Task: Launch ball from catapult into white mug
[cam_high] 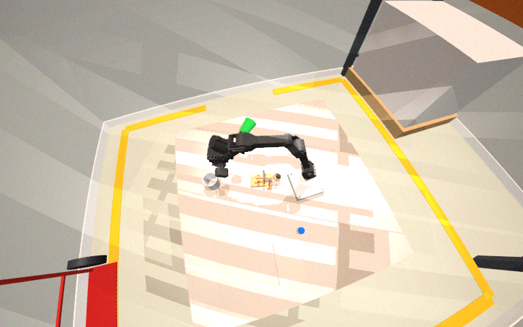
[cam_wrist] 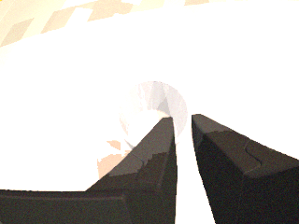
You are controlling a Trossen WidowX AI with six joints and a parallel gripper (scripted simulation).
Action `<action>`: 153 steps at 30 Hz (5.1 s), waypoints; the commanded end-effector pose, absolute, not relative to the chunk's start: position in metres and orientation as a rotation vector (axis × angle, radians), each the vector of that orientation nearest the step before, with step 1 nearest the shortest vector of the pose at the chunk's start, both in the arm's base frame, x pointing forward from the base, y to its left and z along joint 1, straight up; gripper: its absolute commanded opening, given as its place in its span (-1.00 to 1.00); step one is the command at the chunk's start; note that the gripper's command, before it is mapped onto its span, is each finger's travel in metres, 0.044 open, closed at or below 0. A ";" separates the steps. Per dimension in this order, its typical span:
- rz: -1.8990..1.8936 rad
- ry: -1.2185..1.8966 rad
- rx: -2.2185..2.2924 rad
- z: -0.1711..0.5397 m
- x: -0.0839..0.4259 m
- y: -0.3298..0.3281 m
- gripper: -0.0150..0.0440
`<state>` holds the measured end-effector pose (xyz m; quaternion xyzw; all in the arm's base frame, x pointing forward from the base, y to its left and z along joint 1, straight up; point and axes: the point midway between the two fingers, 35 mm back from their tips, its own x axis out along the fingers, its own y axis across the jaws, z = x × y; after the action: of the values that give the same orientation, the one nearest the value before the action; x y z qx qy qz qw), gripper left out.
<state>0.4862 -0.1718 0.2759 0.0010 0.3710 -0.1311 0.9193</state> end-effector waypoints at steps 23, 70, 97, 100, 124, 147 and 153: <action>-0.135 1.075 -0.193 0.207 0.452 -0.101 -0.49; 0.533 1.929 -1.336 0.113 0.226 0.005 -0.49; 0.574 1.959 -1.414 0.089 0.219 0.005 -0.49; 0.574 1.958 -1.414 0.084 0.219 0.005 -0.49; 0.575 1.958 -1.414 0.045 0.220 0.004 -0.49; 0.575 1.958 -1.414 0.009 0.216 0.002 -0.49; 0.575 1.959 -1.414 -0.008 0.216 0.001 -0.49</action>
<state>0.2187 0.0027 -0.0014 -0.5387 0.7449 0.2160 0.3290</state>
